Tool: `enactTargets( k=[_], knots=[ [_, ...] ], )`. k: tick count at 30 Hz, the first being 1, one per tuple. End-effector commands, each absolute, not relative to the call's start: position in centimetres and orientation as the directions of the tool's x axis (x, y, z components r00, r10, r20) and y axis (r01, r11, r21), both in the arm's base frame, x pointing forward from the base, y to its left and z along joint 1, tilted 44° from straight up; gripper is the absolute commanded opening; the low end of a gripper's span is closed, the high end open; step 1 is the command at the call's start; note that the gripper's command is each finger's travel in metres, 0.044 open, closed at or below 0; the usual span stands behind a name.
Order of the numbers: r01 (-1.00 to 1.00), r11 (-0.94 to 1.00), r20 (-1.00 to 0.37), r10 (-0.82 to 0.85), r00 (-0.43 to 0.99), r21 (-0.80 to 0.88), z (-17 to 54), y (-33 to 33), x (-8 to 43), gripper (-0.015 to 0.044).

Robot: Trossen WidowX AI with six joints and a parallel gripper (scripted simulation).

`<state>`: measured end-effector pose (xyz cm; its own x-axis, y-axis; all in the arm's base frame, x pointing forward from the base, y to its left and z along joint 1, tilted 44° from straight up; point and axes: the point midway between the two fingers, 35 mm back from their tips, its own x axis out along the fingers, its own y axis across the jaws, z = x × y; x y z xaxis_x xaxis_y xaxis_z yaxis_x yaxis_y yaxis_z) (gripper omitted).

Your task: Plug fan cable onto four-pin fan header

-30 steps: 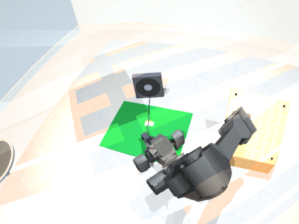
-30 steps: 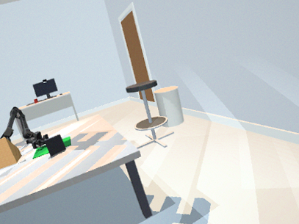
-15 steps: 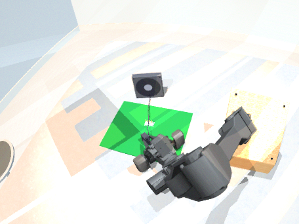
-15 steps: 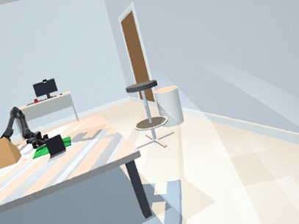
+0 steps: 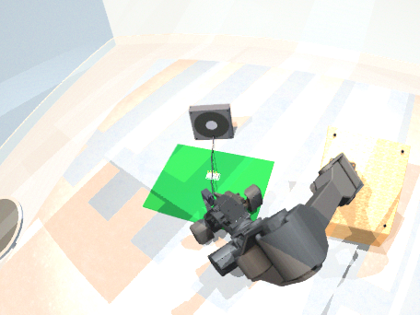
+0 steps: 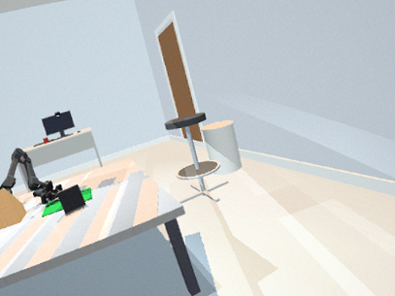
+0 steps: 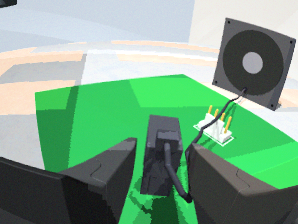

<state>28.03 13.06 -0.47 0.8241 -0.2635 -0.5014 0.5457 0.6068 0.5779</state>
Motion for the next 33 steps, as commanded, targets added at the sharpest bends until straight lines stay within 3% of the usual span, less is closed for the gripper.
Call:
enactTargets(
  k=[1,33],
  knots=[
    [0.546,0.607,-0.501,-0.263,0.824,0.578,-0.5,13.1,28.0,0.014],
    [0.556,0.6,-0.514,-0.264,0.816,0.575,4.8,13.4,22.7,0.014]
  ],
)
